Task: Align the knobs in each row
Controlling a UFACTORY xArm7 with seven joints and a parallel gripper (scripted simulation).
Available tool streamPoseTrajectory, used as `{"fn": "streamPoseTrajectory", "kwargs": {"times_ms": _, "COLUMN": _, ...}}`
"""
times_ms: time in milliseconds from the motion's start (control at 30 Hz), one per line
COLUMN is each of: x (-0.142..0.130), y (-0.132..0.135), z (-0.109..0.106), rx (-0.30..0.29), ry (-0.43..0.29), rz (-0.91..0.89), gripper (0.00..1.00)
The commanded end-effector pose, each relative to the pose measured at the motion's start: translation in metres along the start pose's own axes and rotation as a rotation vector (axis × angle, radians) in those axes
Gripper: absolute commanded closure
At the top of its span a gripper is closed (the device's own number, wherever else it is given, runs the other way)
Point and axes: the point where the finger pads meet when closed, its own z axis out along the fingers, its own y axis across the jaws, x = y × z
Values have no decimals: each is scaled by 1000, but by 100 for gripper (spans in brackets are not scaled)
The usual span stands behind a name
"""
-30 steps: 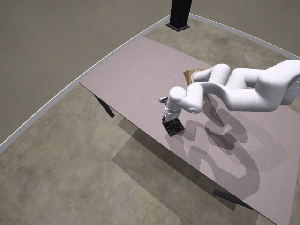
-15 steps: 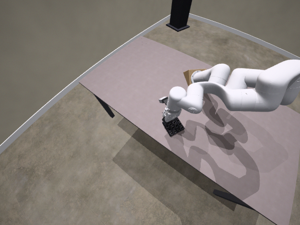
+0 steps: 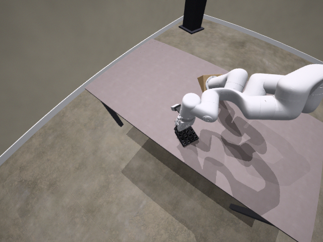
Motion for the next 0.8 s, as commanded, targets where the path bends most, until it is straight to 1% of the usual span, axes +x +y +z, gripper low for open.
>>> {"fn": "streamPoseTrajectory", "kwargs": {"times_ms": 0, "x": 0, "y": -1, "z": -1, "rx": 3, "ry": 0, "rz": 1, "gripper": 81}}
{"fn": "streamPoseTrajectory", "kwargs": {"times_ms": 500, "x": 0, "y": -1, "z": -3, "rx": 3, "ry": 0, "rz": 1, "gripper": 81}}
{"fn": "streamPoseTrajectory", "kwargs": {"times_ms": 767, "x": 0, "y": -1, "z": -21, "rx": 3, "ry": 0, "rz": 1, "gripper": 81}}
